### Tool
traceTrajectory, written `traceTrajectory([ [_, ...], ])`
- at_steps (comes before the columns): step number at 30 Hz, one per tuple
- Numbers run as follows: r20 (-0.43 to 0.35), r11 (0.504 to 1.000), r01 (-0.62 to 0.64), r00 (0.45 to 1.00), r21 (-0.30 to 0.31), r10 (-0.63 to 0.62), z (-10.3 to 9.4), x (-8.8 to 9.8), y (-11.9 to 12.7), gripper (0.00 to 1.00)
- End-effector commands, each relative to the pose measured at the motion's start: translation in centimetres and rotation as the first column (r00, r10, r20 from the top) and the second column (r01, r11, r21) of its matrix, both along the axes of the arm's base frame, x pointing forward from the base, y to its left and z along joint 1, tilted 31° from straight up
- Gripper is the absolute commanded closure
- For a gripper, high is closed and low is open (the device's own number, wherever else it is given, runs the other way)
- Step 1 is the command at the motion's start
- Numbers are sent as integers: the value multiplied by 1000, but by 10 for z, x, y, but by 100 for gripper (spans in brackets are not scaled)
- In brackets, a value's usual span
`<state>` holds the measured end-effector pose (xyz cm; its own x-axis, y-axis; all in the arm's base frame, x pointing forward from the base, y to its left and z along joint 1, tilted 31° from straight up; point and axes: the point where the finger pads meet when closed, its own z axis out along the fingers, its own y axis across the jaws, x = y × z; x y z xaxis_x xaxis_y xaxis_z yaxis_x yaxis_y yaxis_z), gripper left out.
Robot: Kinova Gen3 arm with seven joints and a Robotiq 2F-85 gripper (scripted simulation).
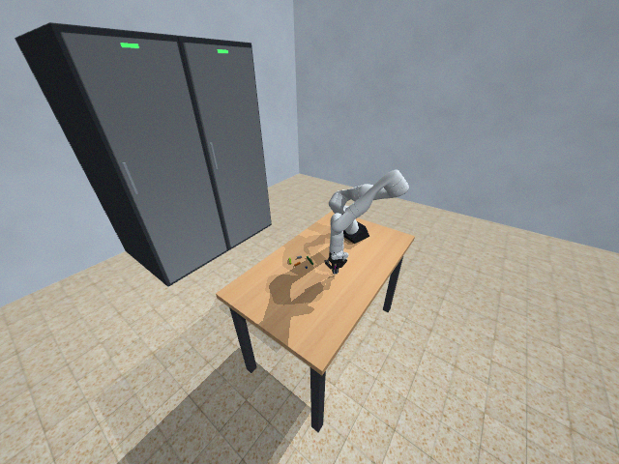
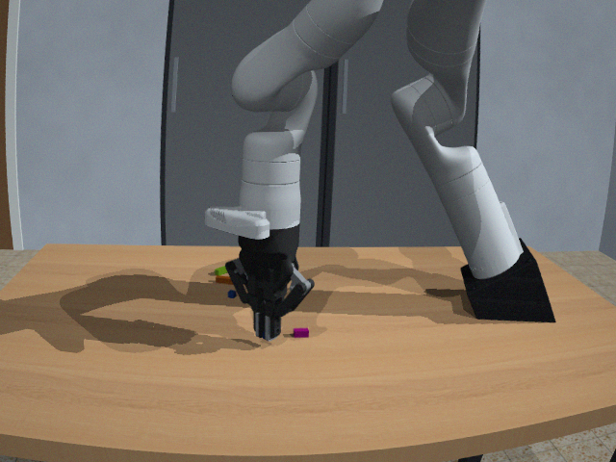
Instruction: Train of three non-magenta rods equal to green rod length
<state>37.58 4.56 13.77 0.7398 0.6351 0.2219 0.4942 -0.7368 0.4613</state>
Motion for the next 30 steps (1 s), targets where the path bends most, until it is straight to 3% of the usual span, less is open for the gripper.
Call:
traceTrajectory([
  [1, 1, 1000, -7, 1000, -6, 7, 1, 2, 0, 95],
  [30, 0, 1000, -5, 1000, -5, 5, -10, 6, -4, 95],
])
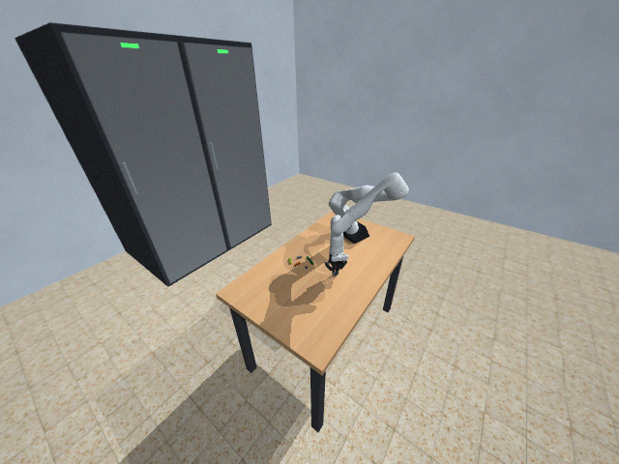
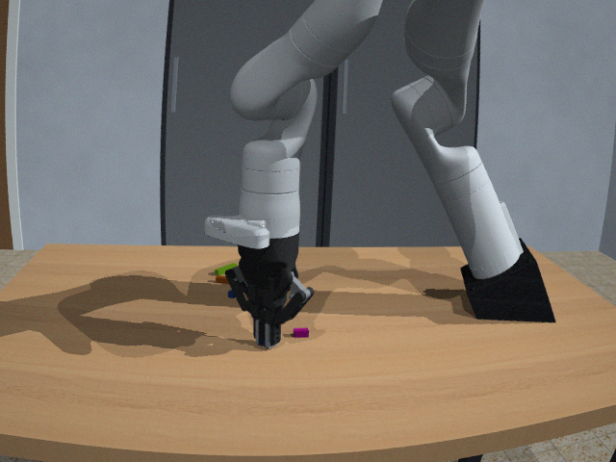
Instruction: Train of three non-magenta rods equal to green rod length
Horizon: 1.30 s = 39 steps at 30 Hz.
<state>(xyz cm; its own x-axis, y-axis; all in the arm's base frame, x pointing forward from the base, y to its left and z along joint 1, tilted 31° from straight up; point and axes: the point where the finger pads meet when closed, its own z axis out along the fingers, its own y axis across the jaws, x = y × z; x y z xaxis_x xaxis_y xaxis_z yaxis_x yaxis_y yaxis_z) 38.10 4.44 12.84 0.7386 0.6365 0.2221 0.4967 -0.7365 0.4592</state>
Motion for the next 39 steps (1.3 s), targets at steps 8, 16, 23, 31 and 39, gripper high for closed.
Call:
traceTrajectory([
  [8, 1, 1000, -2, 1000, -7, 2, -1, 1, -2, 95],
  [16, 1, 1000, -2, 1000, -7, 2, -1, 1, -2, 95],
  [23, 1, 1000, -2, 1000, -7, 2, -1, 1, -2, 95],
  [31, 1, 1000, -2, 1000, -7, 2, -1, 1, -2, 95],
  [39, 1, 1000, -2, 1000, -7, 2, -1, 1, -2, 92],
])
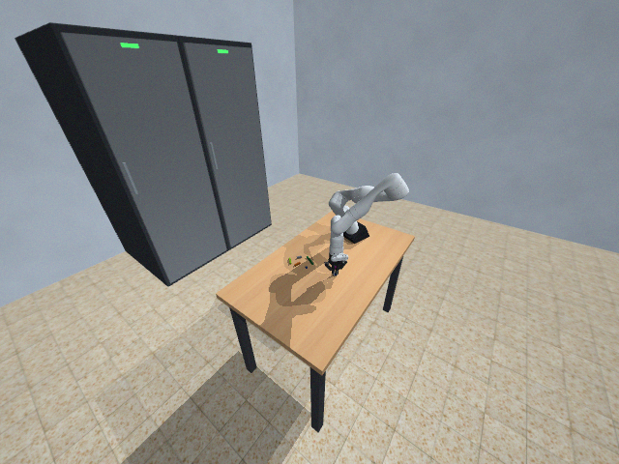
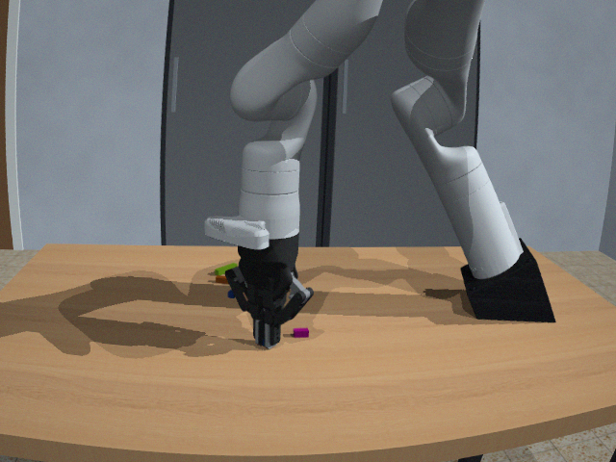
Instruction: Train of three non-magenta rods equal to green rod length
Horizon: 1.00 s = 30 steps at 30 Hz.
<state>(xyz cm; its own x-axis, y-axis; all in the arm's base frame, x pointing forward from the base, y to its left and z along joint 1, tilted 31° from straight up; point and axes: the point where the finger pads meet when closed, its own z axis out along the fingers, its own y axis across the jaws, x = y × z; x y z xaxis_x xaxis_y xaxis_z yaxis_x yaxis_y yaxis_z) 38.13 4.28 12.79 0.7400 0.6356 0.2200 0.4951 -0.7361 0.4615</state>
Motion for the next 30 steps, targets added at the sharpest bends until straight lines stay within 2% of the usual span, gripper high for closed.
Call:
traceTrajectory([
  [1, 1, 1000, -5, 1000, -4, 5, 0, 1, -1, 92],
  [2, 1, 1000, -5, 1000, -4, 5, 0, 1, -1, 88],
  [4, 1, 1000, -5, 1000, -4, 5, 0, 1, -1, 88],
  [5, 1, 1000, -5, 1000, -4, 5, 0, 1, -1, 84],
  [7, 1, 1000, -5, 1000, -4, 5, 0, 1, -1, 84],
  [11, 1, 1000, -5, 1000, -4, 5, 0, 1, -1, 76],
  [30, -5, 1000, 2, 1000, -4, -2, 4, -4, 1, 76],
])
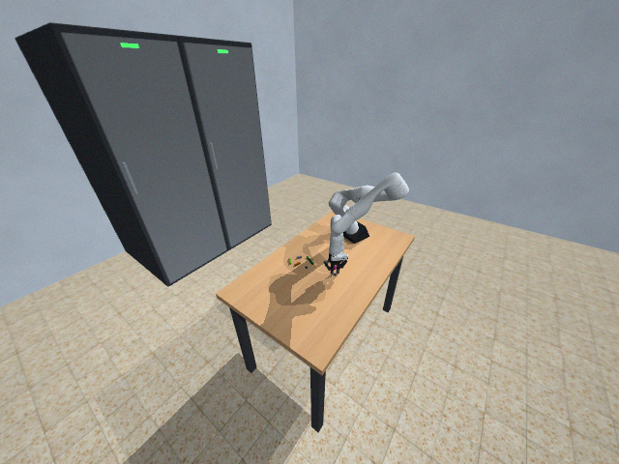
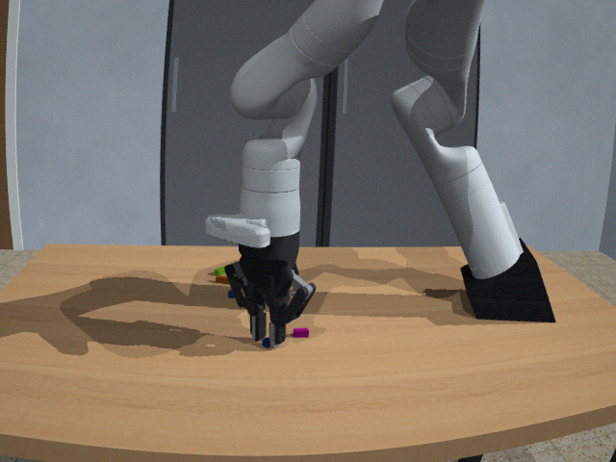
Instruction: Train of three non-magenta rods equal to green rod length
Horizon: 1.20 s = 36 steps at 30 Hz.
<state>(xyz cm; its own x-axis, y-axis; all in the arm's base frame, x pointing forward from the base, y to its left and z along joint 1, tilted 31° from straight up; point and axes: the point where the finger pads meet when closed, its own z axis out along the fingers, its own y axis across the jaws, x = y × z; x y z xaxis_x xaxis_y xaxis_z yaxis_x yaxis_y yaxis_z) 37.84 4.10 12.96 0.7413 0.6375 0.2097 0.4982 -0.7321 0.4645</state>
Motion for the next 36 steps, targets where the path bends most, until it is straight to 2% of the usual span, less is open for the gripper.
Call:
traceTrajectory([
  [1, 1, 1000, 2, 1000, 5, -2, 2, -1, 3, 76],
  [16, 2, 1000, -1, 1000, 3, 1, 50, -25, 16, 76],
  [18, 2, 1000, -1, 1000, 3, 1, 50, -25, 16, 76],
  [24, 1, 1000, -5, 1000, 0, 5, 68, -35, 21, 76],
  [35, 8, 1000, -7, 1000, 4, 7, 76, -36, 23, 76],
  [36, 8, 1000, -7, 1000, 4, 6, 76, -37, 23, 0],
])
